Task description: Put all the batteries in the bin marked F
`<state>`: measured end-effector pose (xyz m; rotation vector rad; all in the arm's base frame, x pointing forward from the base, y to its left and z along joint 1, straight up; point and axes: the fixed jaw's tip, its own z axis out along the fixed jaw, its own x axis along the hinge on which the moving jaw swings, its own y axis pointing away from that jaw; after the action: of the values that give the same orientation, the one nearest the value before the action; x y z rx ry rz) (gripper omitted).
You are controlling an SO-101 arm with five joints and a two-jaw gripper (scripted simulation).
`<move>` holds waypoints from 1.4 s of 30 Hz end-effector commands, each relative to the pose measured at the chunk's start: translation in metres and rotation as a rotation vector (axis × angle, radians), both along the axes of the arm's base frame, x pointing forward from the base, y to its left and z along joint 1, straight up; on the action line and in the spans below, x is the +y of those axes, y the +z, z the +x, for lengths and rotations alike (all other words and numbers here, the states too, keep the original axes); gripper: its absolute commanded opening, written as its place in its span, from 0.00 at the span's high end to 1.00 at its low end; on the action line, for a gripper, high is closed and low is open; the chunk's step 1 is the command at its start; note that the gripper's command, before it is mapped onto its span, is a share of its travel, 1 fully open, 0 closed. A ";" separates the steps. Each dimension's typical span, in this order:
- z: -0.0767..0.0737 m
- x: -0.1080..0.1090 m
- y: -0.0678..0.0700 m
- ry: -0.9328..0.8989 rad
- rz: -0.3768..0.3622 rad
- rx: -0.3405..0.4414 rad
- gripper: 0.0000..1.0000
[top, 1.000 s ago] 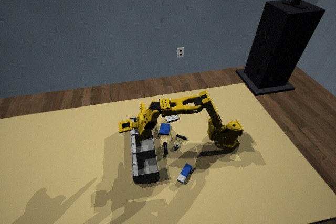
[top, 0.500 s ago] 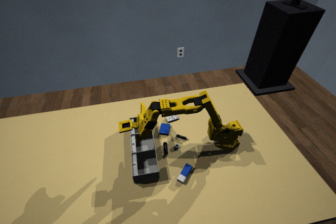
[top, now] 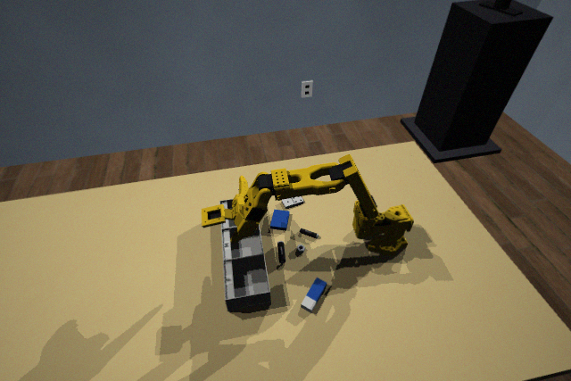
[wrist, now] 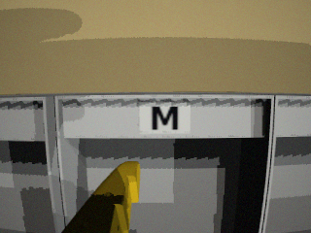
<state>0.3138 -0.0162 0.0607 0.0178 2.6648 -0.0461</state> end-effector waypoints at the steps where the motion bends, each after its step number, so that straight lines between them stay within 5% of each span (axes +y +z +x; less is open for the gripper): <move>1: 0.007 0.012 0.023 0.003 0.017 -0.093 0.00; 19: 0.005 0.078 0.028 -0.004 0.156 -0.130 0.00; 42: 0.005 0.081 0.028 -0.004 0.163 -0.130 0.00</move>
<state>0.3147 0.0599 0.0673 0.0802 2.6123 0.1378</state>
